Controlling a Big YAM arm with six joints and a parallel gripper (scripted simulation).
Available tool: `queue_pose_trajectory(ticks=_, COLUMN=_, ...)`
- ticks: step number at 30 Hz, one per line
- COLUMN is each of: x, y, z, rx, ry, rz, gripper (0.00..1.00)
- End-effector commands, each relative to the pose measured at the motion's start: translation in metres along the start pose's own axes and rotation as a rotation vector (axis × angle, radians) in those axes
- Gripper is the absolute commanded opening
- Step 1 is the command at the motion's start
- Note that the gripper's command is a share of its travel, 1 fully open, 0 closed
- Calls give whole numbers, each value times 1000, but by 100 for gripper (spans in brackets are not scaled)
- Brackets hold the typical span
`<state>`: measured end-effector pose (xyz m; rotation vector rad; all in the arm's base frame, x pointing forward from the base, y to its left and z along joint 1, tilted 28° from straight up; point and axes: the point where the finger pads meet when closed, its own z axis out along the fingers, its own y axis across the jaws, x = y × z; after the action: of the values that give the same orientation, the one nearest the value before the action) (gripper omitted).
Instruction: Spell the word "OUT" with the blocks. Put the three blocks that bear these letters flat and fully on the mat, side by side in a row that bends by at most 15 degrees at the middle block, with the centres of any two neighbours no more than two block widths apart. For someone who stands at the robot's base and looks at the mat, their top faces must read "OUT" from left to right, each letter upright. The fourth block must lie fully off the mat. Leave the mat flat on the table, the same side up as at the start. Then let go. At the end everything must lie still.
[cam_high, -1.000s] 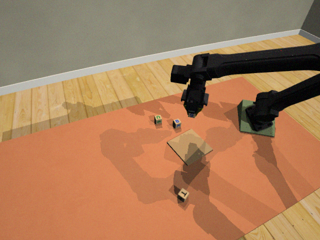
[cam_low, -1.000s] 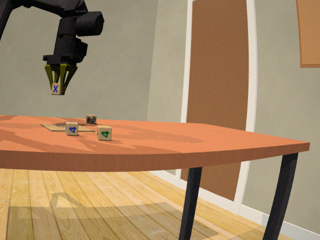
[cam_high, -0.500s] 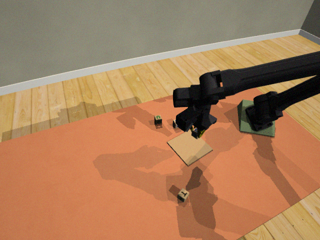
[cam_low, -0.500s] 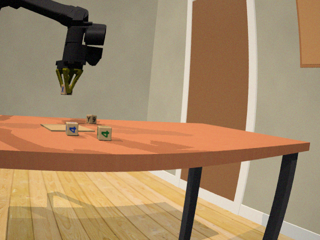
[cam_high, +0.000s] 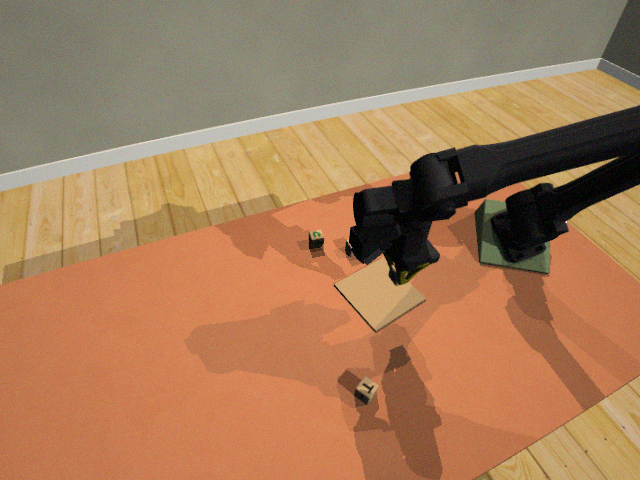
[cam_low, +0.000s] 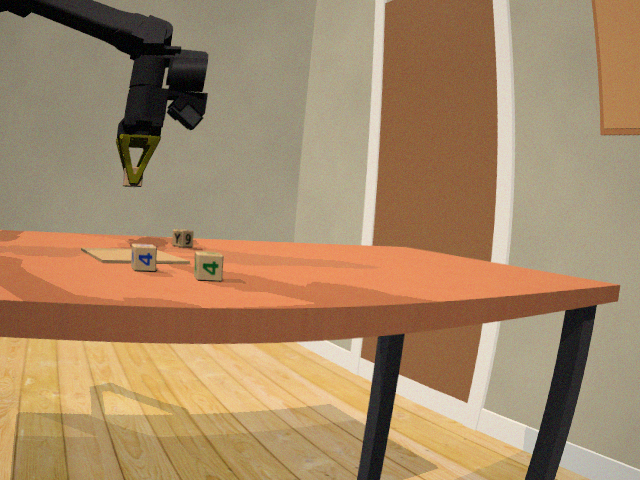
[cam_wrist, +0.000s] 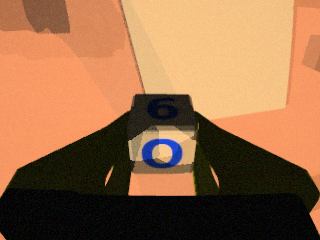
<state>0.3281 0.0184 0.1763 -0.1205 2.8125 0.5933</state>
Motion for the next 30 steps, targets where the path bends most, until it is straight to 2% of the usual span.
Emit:
queue_pose_trajectory(ticks=1, x=-22, y=8, z=-13, rx=8, ry=-41, rz=-3, gripper=25)
queue_pose_trajectory(ticks=6, x=-22, y=7, z=-12, rx=8, ry=-40, rz=-2, gripper=25)
queue_pose_trajectory(ticks=10, x=-5, y=3, z=6, rx=1, ry=-4, rz=16, gripper=25)
queue_pose_trajectory(ticks=15, x=-5, y=3, z=13, rx=1, ry=-4, rz=16, gripper=25)
queue_pose_trajectory(ticks=29, x=-5, y=4, z=76, rx=2, ry=-3, rz=17, gripper=25)
queue_pose_trajectory(ticks=30, x=-5, y=4, z=76, rx=2, ry=-3, rz=17, gripper=25)
